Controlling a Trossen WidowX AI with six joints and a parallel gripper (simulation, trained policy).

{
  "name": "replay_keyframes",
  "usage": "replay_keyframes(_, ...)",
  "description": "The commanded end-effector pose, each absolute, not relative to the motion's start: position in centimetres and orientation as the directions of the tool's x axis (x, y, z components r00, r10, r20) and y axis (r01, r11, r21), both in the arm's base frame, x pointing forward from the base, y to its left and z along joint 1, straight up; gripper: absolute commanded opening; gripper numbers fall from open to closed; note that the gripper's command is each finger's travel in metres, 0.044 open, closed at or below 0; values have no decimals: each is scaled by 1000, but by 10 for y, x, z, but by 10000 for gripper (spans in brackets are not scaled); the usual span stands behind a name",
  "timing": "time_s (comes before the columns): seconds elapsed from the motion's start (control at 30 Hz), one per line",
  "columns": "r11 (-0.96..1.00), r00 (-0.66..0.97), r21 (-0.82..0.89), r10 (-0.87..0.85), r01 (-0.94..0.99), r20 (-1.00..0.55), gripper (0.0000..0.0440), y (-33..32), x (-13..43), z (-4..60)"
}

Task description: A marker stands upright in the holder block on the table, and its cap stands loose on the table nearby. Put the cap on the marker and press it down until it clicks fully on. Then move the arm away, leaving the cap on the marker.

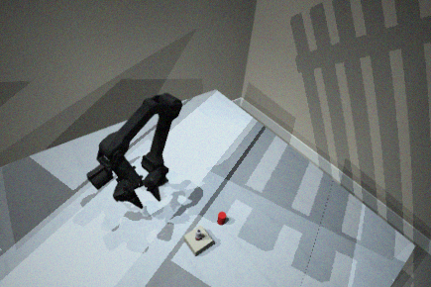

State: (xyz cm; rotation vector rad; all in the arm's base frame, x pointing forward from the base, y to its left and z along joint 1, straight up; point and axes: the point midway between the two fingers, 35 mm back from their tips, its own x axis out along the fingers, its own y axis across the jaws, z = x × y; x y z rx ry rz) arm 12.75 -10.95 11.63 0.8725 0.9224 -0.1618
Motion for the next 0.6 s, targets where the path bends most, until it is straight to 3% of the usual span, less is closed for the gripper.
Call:
replay_keyframes(0.0,662,616,583,226,471,-755,374,-111,128,117)
replay_keyframes(0.2,681,593,559,223,473,-773,234,-120,132,121)
replay_keyframes(0.57,732,558,510,214,452,-802,248,-136,141,129)
